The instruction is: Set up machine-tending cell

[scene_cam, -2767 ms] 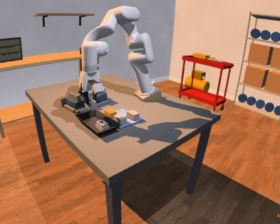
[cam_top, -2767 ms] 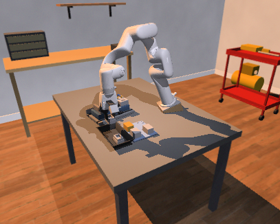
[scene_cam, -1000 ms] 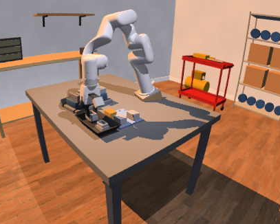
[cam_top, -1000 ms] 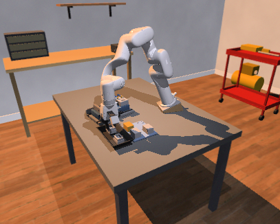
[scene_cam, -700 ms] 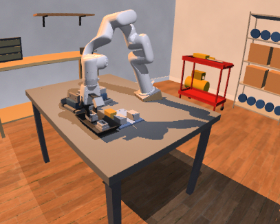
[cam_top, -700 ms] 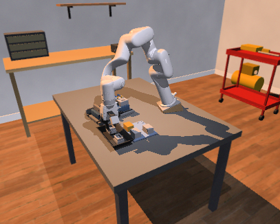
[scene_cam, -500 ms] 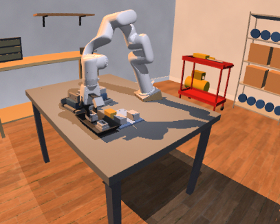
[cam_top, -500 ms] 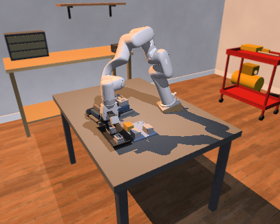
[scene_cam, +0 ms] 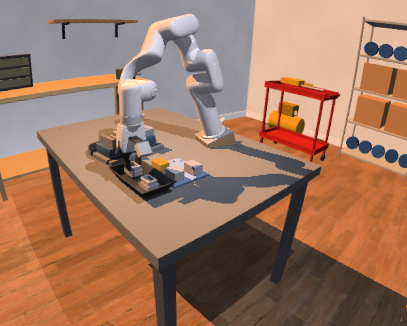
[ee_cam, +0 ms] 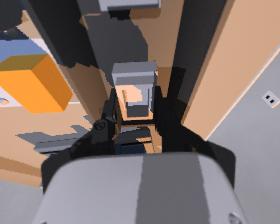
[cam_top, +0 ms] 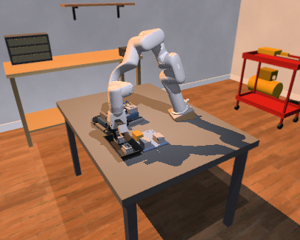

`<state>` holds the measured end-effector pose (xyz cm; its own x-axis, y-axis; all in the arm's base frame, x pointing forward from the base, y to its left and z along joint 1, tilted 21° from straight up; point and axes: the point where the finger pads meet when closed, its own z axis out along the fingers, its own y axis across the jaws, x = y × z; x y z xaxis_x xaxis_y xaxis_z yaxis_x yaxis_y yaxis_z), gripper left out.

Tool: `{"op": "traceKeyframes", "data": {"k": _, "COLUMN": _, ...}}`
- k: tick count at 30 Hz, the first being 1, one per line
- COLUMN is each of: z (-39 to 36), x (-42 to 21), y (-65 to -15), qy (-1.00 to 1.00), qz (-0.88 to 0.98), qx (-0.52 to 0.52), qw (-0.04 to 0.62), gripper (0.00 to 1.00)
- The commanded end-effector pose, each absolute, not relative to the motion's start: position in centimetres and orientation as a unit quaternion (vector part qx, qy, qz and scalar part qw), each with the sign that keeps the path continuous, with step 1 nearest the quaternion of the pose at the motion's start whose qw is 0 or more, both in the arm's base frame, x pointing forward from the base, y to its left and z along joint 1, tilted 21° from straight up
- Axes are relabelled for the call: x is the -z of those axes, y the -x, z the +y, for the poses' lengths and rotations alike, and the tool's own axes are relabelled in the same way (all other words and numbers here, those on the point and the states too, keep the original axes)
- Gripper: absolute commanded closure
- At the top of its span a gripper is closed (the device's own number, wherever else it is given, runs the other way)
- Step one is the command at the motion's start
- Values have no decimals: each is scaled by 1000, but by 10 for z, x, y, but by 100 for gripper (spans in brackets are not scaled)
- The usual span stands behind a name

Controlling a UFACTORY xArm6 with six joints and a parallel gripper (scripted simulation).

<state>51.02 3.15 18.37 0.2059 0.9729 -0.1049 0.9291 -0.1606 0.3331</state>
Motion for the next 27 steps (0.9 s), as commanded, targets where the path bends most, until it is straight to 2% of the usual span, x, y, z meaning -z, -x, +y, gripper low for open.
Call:
{"op": "traceKeyframes", "data": {"k": 1, "z": 32, "x": -185, "y": -512, "qy": -759, "qz": 626, "qx": -69, "qw": 166, "gripper": 100}}
{"op": "traceKeyframes", "data": {"k": 27, "z": 30, "x": -175, "y": -515, "qy": -759, "qz": 626, "qx": -69, "qw": 166, "gripper": 100}}
